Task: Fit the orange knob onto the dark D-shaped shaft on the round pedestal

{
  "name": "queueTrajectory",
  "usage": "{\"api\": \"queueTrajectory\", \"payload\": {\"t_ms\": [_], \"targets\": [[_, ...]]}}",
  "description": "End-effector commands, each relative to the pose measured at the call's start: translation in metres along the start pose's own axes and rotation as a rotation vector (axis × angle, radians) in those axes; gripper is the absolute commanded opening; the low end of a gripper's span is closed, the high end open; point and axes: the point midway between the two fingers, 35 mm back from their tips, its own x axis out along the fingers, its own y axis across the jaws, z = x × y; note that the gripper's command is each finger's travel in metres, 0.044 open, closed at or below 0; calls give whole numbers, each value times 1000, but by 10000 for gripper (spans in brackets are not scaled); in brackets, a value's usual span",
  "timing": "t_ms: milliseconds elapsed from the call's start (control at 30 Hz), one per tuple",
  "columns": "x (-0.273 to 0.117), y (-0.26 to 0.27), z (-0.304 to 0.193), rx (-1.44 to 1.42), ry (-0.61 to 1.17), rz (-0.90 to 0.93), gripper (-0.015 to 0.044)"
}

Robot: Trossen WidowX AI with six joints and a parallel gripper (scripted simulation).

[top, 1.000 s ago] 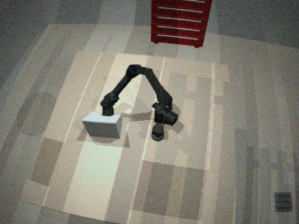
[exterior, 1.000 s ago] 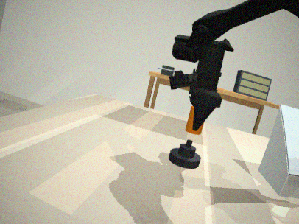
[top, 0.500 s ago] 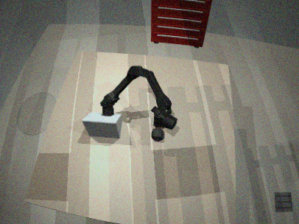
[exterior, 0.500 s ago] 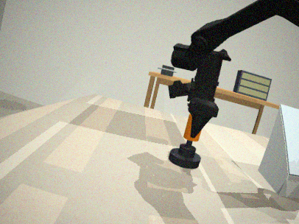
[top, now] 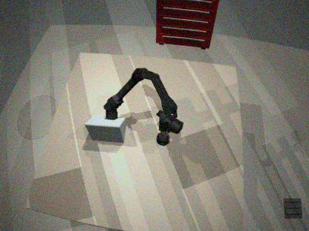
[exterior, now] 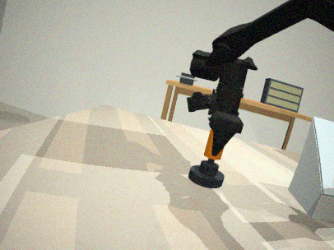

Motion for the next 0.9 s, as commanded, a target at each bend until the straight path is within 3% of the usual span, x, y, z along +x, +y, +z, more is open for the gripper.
{"api": "queueTrajectory", "payload": {"t_ms": [0,867], "targets": [[1,1,0,5,-3,3,0],[-4,1,-1,-5,-3,3,0]]}}
